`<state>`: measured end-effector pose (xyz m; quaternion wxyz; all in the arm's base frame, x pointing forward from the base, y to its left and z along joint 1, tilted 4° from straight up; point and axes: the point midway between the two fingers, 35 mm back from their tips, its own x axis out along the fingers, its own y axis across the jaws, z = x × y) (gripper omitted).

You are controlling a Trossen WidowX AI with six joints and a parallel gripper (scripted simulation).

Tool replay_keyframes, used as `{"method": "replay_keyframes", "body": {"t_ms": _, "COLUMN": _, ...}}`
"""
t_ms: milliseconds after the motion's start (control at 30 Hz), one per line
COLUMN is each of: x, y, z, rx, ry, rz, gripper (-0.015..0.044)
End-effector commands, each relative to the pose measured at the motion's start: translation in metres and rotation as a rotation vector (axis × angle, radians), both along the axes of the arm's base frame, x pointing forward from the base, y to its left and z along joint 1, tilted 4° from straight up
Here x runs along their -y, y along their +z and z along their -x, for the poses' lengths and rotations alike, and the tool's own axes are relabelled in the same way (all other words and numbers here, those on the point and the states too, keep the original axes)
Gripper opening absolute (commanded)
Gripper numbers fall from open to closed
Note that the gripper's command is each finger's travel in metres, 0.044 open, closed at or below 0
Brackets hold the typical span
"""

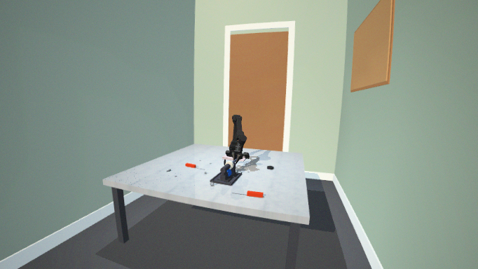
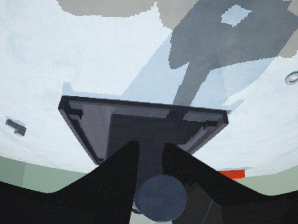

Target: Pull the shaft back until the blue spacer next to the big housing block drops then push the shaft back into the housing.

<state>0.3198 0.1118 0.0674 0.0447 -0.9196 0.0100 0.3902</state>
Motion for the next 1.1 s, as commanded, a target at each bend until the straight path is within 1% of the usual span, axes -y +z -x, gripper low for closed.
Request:
{"method": "replay_keyframes", "body": {"t_ms": 0, "x": 0.0, "y": 0.0001, "z": 0.0008, "rx": 0.0, "ry": -0.004, "rz": -0.004, "gripper": 0.0}}
{"method": "replay_keyframes", "body": {"t_ms": 1067, "x": 0.0005, "y": 0.0005, "z": -0.0038, "rx": 0.0, "ry": -0.004, "rz": -0.004, "gripper": 0.0}}
